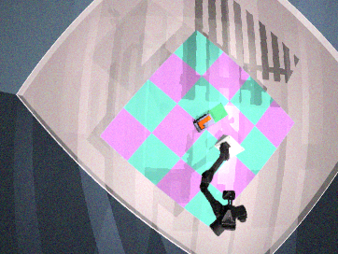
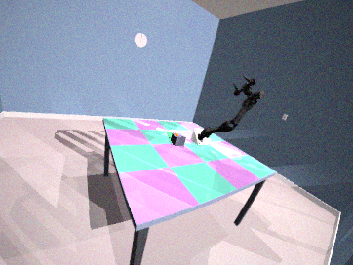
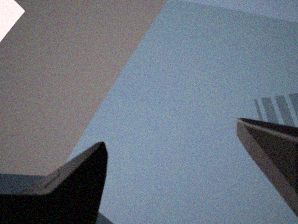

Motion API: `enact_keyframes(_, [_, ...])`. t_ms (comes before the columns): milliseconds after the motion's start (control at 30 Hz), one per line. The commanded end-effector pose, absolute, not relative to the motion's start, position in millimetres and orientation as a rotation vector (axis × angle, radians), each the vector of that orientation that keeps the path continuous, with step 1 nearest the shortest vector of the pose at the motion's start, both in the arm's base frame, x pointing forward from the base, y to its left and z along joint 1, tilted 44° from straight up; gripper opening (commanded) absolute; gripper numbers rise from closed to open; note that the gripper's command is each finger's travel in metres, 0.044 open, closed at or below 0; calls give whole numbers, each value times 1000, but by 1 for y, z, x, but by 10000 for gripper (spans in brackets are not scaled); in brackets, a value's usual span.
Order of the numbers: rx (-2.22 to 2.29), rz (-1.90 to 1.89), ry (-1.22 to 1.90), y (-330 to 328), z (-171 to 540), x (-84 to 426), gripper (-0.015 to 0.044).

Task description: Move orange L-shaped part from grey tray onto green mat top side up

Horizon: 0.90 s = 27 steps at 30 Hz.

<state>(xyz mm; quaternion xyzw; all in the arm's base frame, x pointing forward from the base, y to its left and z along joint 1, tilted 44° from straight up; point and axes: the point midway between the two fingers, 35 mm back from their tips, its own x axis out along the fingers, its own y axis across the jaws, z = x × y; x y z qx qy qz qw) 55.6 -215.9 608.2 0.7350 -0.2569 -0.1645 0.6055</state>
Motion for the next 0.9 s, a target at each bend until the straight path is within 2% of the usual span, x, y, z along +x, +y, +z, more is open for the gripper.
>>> enact_keyframes(0, [1689, -380, -599, -217, 609, 56, 374])
enact_keyframes(233, [1707, -344, -571, -258, 582, 73, 190])
enact_keyframes(267, [1733, -332, -574, -266, 576, 80, 180])
enact_keyframes(533, [1792, -366, -359, -316, 490, 152, 180])
enact_keyframes(867, [1665, -408, 155, -299, 362, 254, 180])
